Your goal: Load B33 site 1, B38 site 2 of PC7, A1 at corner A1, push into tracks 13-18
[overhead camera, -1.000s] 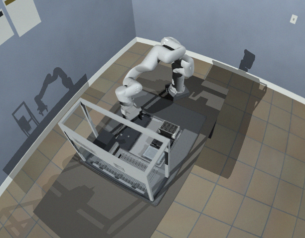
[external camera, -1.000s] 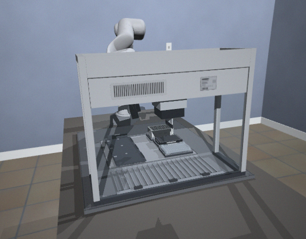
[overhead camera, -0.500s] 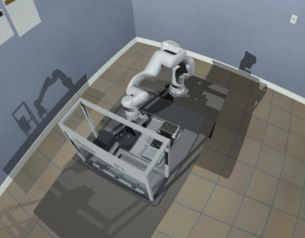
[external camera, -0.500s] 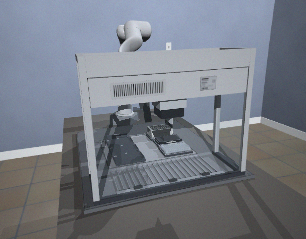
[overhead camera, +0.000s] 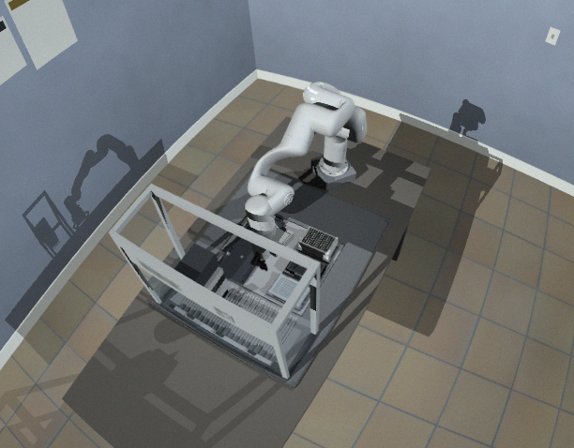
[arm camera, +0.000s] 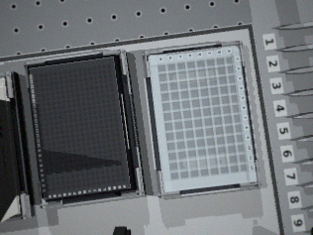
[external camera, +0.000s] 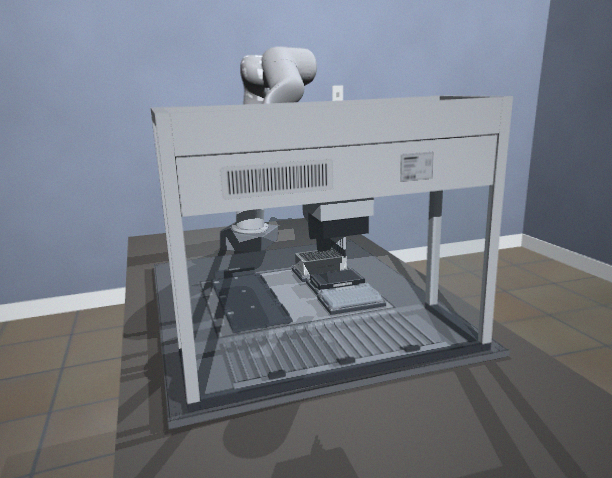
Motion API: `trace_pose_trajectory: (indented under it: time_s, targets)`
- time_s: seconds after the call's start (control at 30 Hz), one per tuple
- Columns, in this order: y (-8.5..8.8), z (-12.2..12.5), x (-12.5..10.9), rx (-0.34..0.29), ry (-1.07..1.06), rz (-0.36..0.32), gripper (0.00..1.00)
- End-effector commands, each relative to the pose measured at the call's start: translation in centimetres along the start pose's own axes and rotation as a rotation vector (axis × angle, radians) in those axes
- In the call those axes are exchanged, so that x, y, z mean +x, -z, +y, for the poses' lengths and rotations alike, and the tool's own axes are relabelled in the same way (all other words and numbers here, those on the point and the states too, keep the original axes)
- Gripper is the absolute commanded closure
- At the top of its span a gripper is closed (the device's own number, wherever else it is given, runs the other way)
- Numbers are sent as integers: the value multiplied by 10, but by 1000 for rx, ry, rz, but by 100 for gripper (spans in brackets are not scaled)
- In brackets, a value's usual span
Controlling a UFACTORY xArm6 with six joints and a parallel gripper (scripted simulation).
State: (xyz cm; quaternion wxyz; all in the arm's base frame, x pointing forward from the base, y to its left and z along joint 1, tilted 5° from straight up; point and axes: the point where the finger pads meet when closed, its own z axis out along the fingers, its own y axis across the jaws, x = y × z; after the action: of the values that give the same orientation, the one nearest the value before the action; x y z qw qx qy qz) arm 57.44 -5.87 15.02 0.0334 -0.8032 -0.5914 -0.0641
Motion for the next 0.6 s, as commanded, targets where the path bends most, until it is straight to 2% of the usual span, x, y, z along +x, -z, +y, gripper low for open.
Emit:
trace_pose_trajectory:
  time_s: [0.0, 0.13, 0.23, 0.43, 0.57]
  targets:
    - [-6, 7, 23, -7, 27, -18, 0]
    - [-8, 8, 30, -7, 27, -18, 0]
    - [-13, 10, 44, -24, 110, -64, 0]
    - [-22, 13, 72, -24, 110, -63, 0]
    - [-22, 13, 72, -24, 110, -63, 0]
